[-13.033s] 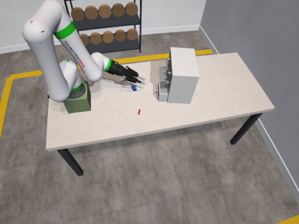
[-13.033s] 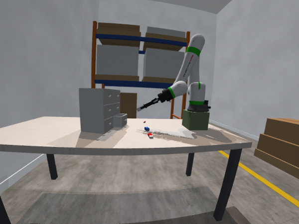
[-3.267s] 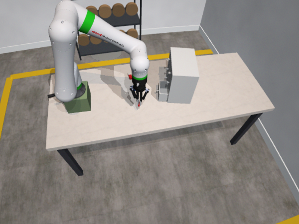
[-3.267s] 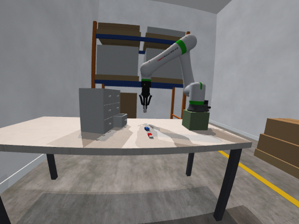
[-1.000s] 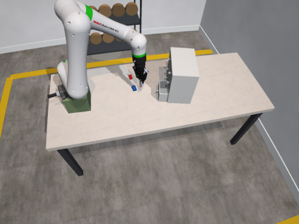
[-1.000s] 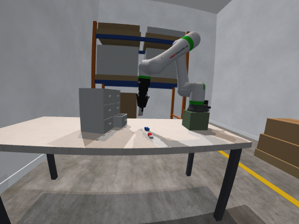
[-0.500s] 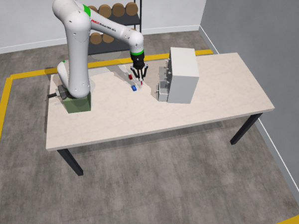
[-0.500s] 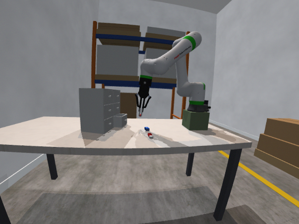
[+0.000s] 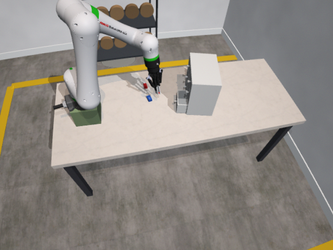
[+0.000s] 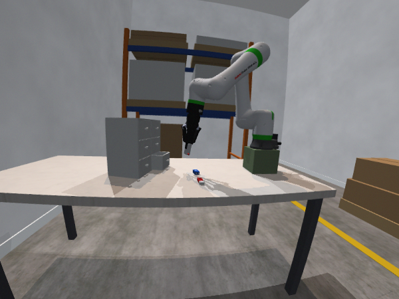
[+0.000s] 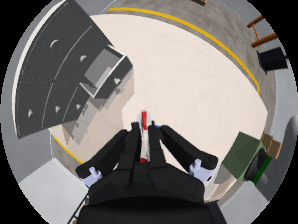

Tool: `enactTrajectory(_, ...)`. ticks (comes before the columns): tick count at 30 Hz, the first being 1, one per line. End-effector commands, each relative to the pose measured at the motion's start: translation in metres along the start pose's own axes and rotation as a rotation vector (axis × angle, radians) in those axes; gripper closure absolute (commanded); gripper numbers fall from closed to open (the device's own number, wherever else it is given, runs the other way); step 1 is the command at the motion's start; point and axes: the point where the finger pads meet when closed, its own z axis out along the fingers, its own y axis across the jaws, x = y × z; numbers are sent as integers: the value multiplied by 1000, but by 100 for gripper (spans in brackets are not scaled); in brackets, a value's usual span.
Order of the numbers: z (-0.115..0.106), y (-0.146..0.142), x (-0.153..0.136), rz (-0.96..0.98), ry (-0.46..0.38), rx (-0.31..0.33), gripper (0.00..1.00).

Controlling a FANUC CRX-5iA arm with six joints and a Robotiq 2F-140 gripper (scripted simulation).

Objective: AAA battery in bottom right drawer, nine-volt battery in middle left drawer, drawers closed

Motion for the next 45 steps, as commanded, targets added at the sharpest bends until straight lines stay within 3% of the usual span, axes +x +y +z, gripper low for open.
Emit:
enactTrajectory(1,-9,-1,2,-272,-61,3,97)
enactTrajectory(8,-17,-2,3,-575,-102,6,97)
enactTrajectory(10,-17,-2,3,-575,-102,6,97)
enactTrajectory(11,-17,-2,3,-689,-135,7,97)
enactTrajectory(14,-17,-2,3,-780,-176,7,97)
enactTrajectory(29,-17,-1,2,-779,-136,23,97)
enactTrajectory(45,-15,2,-1,-773,31,90,97)
